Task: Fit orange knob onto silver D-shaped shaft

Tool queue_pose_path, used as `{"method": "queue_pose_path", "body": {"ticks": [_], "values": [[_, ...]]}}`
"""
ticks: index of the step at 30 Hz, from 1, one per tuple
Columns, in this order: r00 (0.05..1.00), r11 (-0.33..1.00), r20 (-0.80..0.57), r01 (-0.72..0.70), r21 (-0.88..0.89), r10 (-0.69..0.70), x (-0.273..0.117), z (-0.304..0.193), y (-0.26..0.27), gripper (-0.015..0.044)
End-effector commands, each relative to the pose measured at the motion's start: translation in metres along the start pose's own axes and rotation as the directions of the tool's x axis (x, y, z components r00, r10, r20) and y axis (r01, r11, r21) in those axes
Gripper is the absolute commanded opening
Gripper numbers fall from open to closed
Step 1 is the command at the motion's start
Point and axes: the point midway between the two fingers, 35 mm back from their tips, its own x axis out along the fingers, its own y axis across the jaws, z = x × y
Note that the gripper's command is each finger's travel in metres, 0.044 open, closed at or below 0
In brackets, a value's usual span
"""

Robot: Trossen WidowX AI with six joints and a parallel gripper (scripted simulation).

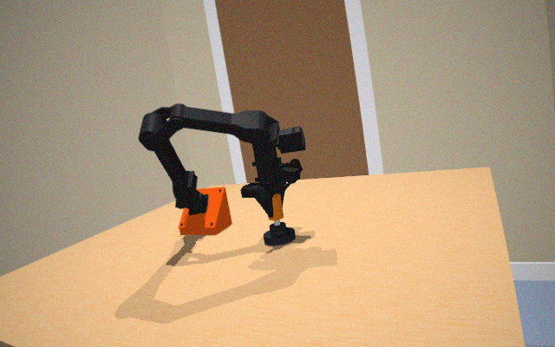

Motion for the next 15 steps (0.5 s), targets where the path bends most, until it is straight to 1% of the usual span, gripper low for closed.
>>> {"method": "queue_pose_path", "body": {"ticks": [1, 4, 9, 15], "values": [[1.0, 1.0, 0.004, 0.005, 0.004, -0.005, -0.0035, 0.0005, -0.0004, 0.0], [1.0, 1.0, 0.004, 0.005, 0.031, -0.005, -0.0038, 0.0007, 0.0, 0.0], [1.0, 0.979, 0.004, 0.004, 0.202, -0.005, -0.0032, 0.0011, 0.0014, 0.0], [1.0, 0.977, 0.004, 0.004, 0.212, -0.005, -0.0007, 0.0005, 0.0013, 0.0]]}}
